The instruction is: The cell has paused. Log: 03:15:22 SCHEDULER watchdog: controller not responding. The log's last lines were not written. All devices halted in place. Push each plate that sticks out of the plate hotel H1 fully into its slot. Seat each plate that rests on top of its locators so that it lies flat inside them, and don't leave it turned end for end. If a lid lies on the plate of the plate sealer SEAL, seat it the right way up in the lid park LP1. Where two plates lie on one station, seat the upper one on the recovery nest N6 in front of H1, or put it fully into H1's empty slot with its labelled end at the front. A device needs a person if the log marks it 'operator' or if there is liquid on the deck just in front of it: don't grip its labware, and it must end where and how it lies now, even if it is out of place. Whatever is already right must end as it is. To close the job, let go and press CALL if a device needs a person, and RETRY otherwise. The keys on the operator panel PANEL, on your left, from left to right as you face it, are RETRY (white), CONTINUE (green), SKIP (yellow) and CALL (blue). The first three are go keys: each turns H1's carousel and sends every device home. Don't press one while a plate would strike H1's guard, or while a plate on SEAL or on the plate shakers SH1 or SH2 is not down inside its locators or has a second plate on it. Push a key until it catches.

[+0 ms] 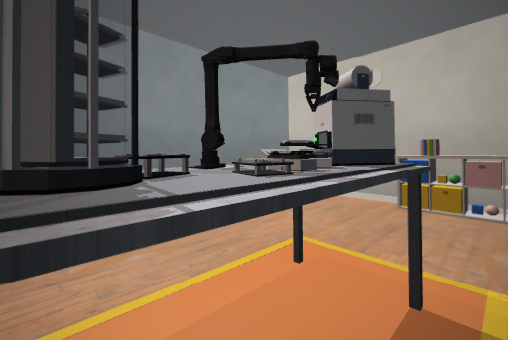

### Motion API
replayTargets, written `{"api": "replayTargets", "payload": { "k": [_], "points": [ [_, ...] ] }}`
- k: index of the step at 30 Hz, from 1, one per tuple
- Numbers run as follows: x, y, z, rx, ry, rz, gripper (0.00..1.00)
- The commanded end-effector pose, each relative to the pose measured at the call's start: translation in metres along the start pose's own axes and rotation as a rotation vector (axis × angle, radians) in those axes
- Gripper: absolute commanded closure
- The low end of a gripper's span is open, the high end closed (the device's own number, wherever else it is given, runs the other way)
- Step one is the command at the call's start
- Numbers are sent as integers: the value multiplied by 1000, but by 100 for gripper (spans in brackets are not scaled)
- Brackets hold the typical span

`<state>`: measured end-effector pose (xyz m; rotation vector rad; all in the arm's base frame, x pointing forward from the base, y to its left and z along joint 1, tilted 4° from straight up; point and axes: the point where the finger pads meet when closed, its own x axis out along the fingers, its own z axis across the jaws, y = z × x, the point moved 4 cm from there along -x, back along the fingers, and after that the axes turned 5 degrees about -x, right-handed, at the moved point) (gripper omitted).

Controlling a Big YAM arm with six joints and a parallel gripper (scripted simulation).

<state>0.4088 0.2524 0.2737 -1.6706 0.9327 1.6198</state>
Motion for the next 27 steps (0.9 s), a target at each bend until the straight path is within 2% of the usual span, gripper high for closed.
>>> {"api": "replayTargets", "payload": {
  "k": [1,10,11,24,27],
  "points": [
    [-4,-11,1,4,0,-9,0],
    [-4,-11,1,4,0,-9,0],
    [15,-6,0,4,0,9,0],
    [80,-4,-5,1,0,10,0],
    [85,-4,-5,3,0,10,0]
  ]
}}
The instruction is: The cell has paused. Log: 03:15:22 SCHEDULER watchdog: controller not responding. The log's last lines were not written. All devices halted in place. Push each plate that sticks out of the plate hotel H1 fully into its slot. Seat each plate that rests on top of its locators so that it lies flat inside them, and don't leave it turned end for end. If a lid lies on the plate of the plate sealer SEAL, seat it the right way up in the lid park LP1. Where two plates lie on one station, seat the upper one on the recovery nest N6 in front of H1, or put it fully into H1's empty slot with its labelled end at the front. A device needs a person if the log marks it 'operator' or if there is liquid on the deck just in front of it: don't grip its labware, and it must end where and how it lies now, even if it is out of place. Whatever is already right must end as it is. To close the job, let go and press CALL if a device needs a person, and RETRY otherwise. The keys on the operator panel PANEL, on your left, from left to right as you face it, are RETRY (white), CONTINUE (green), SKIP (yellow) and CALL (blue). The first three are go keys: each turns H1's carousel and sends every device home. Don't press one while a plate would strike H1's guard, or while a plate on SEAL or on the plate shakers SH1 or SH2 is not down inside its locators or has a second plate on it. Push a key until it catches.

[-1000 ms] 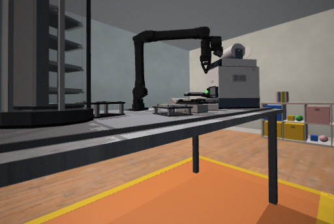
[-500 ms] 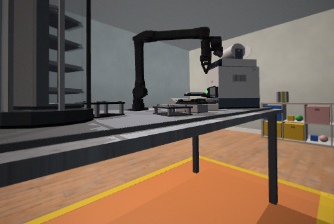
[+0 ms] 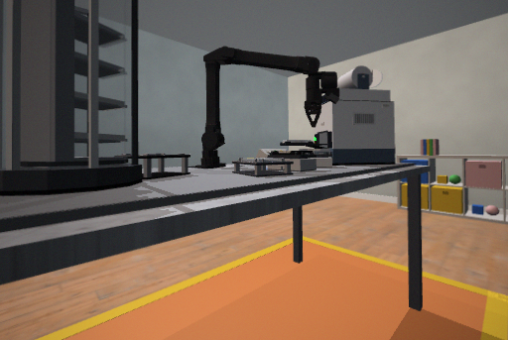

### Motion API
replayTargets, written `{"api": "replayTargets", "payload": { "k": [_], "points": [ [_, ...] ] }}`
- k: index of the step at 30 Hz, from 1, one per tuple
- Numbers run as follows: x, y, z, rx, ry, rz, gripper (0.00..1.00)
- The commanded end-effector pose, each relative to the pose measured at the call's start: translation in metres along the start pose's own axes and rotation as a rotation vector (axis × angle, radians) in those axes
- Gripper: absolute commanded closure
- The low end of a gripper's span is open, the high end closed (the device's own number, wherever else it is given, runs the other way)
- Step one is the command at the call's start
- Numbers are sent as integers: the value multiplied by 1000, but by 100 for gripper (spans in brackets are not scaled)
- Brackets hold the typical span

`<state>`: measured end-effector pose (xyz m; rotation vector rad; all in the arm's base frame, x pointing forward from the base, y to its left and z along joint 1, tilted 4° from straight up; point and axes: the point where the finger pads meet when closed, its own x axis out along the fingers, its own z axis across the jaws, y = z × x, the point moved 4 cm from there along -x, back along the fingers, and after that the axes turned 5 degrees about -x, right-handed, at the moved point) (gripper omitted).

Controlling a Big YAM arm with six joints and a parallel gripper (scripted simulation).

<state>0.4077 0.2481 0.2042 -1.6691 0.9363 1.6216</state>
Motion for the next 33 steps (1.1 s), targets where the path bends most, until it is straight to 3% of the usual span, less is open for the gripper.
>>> {"api": "replayTargets", "payload": {
  "k": [1,11,16,17,22,24,33],
  "points": [
    [20,-5,-6,0,0,7,0],
    [69,-4,-6,0,0,7,0],
    [69,-4,-5,0,1,7,0],
    [49,-11,-2,1,1,-30,0],
    [49,-11,-2,1,1,-30,0],
    [72,-4,-6,0,1,7,0],
    [81,-3,-7,2,1,7,0]
  ]
}}
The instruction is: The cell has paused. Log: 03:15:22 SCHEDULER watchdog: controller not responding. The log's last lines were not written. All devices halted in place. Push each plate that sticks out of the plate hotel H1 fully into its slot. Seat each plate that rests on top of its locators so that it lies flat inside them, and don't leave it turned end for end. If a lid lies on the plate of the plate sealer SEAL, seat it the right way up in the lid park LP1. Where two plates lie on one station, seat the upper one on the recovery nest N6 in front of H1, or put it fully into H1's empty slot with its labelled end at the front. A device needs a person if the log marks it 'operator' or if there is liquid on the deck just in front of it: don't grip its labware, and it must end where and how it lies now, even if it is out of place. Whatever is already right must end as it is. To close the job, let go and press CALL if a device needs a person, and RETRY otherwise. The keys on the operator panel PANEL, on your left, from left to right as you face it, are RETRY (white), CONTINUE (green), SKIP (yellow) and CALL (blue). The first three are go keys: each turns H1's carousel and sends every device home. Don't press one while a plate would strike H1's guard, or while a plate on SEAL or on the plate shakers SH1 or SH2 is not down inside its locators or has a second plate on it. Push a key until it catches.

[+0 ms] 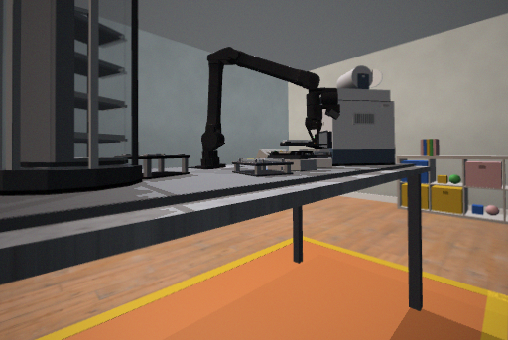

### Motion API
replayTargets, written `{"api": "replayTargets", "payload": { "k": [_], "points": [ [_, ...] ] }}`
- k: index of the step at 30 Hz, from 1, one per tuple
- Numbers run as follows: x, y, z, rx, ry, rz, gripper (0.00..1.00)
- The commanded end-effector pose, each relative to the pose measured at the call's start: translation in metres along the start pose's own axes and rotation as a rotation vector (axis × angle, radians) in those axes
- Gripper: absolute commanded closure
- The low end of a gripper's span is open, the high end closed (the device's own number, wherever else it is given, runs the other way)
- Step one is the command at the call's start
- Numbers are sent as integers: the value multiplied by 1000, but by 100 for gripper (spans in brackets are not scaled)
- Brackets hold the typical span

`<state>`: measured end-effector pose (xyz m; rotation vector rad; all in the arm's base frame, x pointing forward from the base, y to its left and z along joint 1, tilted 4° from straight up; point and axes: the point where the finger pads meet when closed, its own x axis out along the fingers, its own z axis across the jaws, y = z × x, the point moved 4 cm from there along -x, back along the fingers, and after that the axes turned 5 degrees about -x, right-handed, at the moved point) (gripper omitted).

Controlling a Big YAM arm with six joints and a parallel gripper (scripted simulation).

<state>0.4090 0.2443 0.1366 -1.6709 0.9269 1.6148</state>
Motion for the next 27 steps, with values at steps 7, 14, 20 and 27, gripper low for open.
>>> {"api": "replayTargets", "payload": {
  "k": [7,14,20,27],
  "points": [
    [23,0,-6,1,1,17,0],
    [32,1,-5,1,1,17,0],
    [37,1,-6,2,1,17,0],
    [47,2,-5,0,1,17,0]
  ]
}}
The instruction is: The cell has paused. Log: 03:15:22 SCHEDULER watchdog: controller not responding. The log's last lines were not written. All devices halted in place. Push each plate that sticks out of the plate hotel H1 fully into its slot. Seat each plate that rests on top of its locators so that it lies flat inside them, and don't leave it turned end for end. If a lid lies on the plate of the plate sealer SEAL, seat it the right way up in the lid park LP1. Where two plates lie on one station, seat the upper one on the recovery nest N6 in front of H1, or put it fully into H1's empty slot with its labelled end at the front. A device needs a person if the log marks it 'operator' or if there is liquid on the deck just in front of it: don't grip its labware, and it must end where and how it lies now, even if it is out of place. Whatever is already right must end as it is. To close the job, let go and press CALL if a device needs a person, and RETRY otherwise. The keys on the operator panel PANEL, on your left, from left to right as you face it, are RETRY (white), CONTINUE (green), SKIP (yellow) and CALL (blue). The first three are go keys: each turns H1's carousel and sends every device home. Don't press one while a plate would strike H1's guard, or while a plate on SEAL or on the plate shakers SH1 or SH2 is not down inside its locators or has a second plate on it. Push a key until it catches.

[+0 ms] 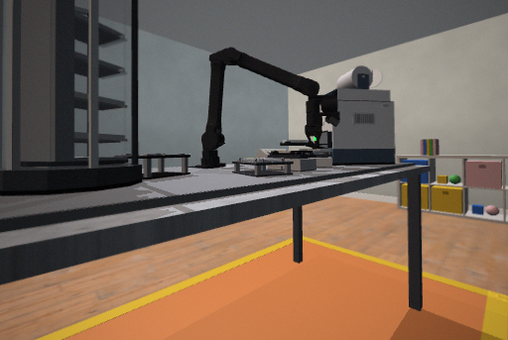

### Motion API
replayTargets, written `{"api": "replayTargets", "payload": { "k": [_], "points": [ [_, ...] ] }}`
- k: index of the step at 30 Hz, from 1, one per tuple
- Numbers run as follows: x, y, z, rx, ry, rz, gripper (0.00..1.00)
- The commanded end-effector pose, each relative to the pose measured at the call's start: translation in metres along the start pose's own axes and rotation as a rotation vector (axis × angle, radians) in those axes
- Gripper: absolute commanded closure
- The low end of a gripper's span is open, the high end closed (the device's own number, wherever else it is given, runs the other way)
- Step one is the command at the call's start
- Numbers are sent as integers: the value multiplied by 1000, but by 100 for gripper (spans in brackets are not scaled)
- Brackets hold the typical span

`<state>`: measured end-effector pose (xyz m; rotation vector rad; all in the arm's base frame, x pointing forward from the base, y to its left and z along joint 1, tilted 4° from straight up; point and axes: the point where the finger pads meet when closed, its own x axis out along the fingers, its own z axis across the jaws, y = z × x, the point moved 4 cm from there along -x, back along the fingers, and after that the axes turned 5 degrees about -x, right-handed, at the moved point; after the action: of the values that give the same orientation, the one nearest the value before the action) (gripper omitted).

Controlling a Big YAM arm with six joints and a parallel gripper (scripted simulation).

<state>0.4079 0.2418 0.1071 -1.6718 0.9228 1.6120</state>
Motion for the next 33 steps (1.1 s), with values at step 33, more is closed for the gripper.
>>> {"api": "replayTargets", "payload": {
  "k": [33],
  "points": [
    [21,4,-5,-1,0,37,0]
  ]
}}
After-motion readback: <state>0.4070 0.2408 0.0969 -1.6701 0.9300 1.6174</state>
